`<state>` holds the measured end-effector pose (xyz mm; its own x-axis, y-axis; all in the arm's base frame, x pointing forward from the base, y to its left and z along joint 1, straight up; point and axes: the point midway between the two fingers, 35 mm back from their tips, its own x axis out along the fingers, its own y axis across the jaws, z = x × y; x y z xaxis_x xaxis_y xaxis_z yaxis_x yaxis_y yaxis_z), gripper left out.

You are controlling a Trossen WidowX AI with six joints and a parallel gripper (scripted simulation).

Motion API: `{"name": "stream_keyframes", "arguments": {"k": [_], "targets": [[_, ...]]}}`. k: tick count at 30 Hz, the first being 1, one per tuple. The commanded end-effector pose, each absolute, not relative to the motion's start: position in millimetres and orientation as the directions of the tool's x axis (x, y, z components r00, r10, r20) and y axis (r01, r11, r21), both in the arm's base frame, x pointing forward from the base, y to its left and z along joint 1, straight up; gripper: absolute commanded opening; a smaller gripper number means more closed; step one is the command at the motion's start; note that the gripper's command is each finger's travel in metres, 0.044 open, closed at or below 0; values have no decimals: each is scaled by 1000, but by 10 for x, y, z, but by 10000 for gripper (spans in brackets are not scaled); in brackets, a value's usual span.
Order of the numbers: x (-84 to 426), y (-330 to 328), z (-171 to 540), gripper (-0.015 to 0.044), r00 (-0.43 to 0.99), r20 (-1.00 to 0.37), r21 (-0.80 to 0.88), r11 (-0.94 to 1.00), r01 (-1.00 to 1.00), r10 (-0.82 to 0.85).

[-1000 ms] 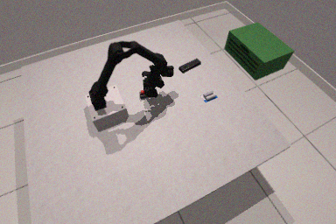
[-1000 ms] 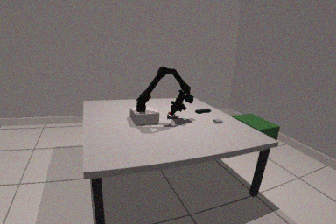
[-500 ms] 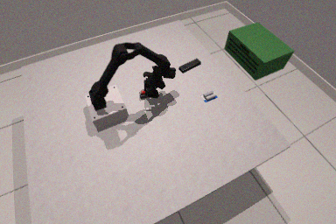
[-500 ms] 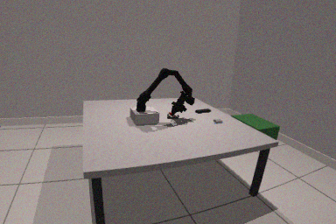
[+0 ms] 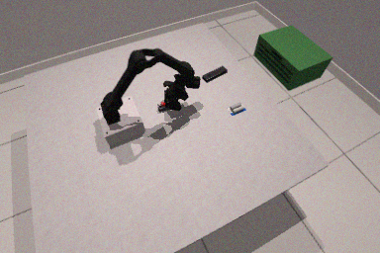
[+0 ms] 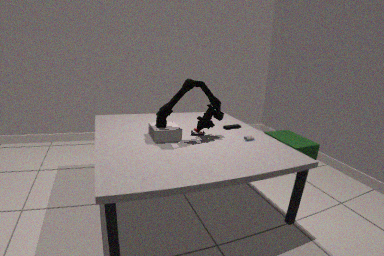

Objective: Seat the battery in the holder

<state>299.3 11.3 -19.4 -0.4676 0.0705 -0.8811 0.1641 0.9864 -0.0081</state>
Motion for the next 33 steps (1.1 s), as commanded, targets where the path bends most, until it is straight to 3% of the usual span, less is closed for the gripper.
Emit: {"name": "stream_keyframes", "arguments": {"k": [1,33], "targets": [[3033,105,-207,65,-467,-882,-7,987,158,68],[3097,98,-234,65,-403,-914,-12,988,156,52]]}}
